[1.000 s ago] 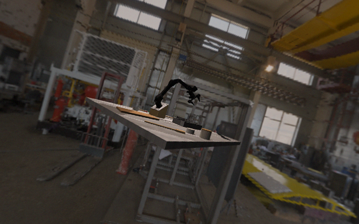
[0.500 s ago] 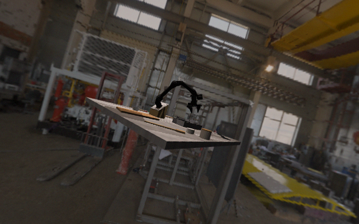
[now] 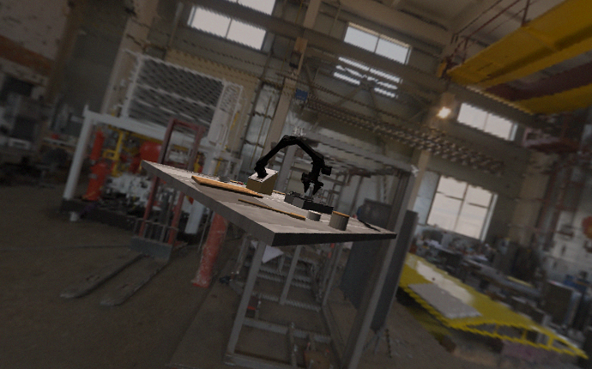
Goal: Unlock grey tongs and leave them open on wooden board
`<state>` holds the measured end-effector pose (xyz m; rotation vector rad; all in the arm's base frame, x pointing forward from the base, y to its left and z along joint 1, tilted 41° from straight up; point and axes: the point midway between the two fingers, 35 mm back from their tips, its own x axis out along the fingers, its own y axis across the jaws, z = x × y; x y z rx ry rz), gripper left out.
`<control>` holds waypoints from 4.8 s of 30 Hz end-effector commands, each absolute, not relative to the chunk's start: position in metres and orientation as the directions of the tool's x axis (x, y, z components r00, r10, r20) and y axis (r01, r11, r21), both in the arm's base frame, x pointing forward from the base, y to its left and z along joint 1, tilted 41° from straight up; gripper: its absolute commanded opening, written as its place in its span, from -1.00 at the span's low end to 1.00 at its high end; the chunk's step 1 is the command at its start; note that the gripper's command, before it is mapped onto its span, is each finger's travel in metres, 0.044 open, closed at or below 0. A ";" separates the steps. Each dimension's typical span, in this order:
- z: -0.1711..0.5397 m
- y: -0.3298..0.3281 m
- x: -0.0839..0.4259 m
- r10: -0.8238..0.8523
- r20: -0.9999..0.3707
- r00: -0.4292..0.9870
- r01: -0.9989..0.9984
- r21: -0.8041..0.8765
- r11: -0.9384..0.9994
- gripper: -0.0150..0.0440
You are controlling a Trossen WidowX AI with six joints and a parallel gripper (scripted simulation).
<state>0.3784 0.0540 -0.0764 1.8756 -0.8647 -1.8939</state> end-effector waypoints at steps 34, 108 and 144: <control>-0.112 0.024 0.376 -0.637 -0.767 -0.082 -0.155 0.641 -0.752 1.00; -0.030 0.094 0.386 -0.633 -0.769 -0.083 -0.155 0.638 -0.754 -1.00; 0.006 0.053 0.392 -0.628 -0.774 -0.079 -0.894 0.334 -0.300 -1.00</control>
